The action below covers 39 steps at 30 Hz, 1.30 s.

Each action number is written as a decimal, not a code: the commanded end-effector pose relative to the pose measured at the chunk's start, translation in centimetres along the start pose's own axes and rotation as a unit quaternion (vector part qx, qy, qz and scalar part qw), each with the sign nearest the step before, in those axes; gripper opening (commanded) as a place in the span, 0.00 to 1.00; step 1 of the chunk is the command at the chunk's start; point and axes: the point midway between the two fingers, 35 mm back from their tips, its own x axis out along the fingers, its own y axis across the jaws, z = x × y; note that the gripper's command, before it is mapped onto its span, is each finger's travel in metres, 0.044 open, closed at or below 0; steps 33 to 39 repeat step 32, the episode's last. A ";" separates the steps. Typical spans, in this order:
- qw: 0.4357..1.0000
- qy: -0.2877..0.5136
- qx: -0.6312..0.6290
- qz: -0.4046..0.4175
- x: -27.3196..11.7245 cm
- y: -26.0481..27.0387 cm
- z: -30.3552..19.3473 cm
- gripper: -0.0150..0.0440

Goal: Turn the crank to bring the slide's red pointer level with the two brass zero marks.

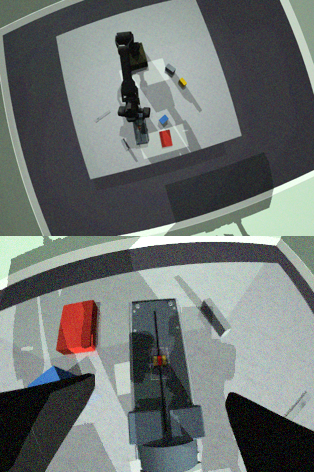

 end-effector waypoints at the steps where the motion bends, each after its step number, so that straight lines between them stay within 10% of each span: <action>1: 1.000 0.001 0.000 0.001 0.0 0.0 0.0 1.00; 39: 1.000 0.001 0.000 0.001 0.0 0.0 0.0 1.00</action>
